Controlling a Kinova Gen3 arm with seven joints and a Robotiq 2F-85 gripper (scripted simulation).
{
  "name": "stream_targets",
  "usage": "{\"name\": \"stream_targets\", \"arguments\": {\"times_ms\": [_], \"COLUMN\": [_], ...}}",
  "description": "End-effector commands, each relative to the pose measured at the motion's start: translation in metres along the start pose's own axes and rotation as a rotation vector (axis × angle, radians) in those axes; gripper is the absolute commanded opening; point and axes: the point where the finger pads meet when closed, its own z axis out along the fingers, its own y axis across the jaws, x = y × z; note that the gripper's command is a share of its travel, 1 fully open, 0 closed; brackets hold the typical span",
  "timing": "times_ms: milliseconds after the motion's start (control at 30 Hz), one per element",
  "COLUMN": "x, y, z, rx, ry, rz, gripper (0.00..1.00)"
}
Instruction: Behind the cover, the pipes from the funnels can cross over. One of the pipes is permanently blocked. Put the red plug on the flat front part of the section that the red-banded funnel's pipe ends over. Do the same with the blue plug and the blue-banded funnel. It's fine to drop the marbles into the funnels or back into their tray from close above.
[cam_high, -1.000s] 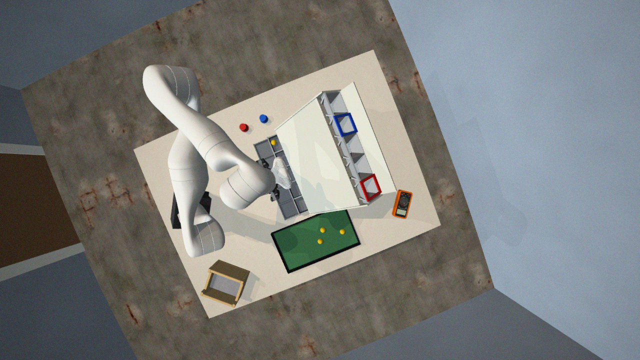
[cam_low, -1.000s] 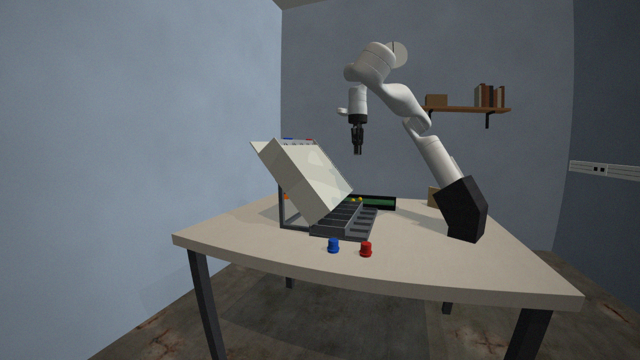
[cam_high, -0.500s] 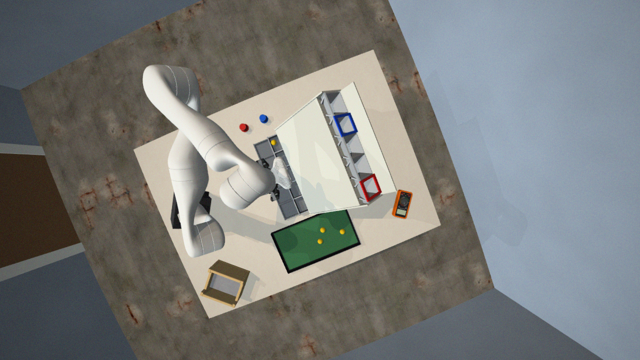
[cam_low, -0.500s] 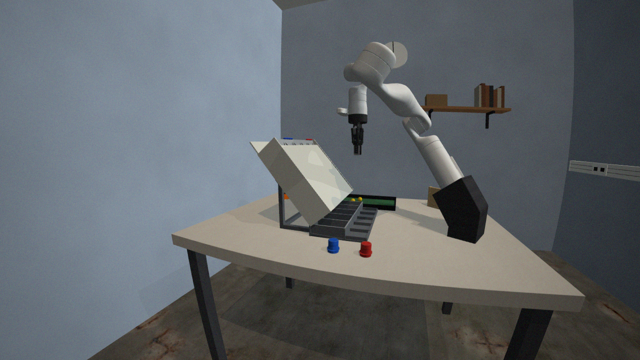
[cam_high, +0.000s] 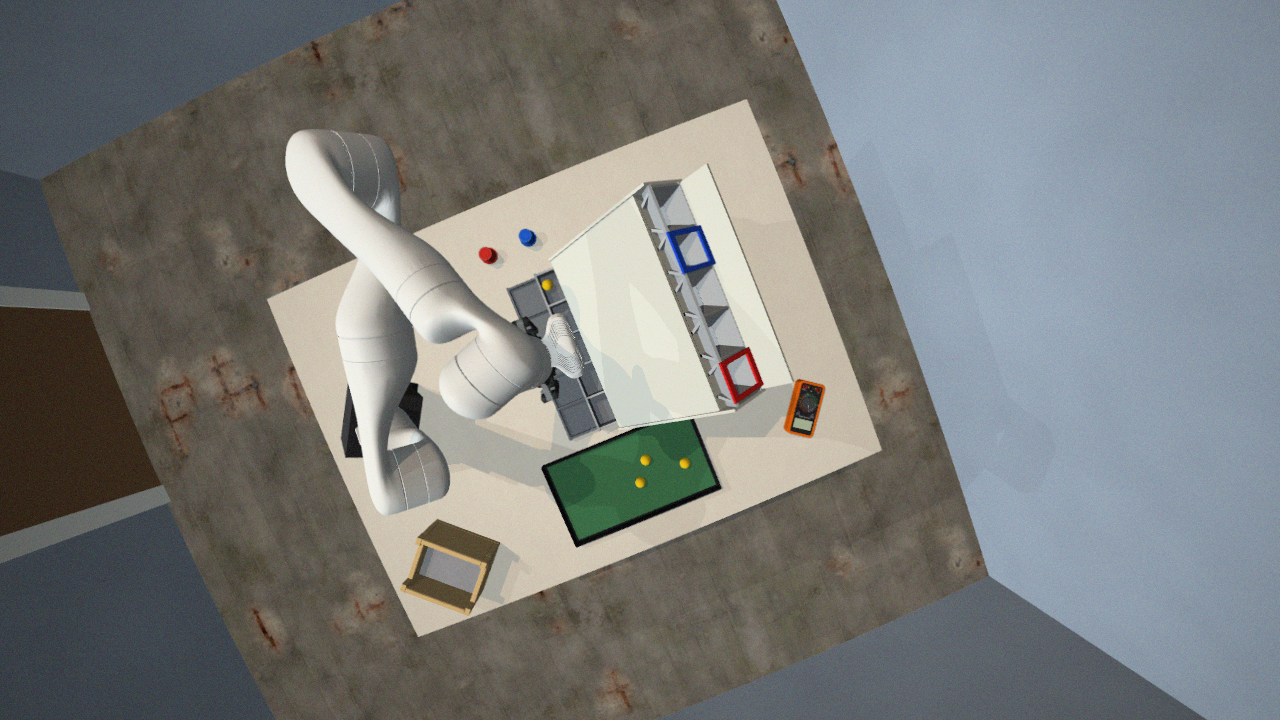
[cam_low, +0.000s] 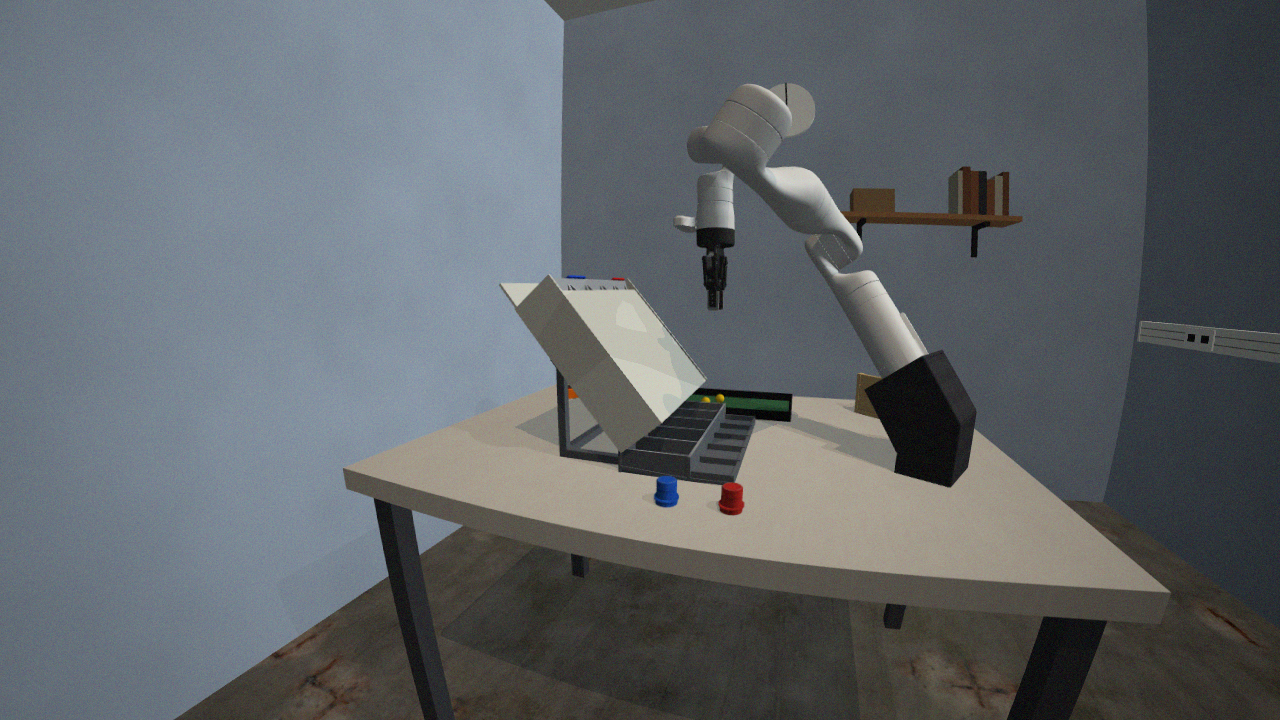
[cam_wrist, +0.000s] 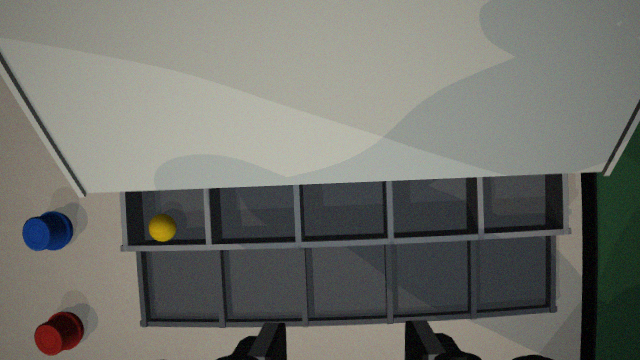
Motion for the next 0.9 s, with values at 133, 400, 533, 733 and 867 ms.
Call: {"name": "stream_targets", "arguments": {"times_ms": [133,400,533,733,867], "x": [0.0,-0.006,-0.007,-0.007,-0.009], "y": [0.0,0.086,0.124,0.13,0.175], "z": [0.0,0.048,0.069,0.073,0.099], "rx": [0.0,-0.002,-0.002,-0.002,-0.035], "ry": [0.001,0.004,0.004,0.004,-0.01], "rz": [0.0,-0.011,-0.011,-0.011,-0.052], "gripper": [0.5,0.5,0.5,0.5,0.5]}}
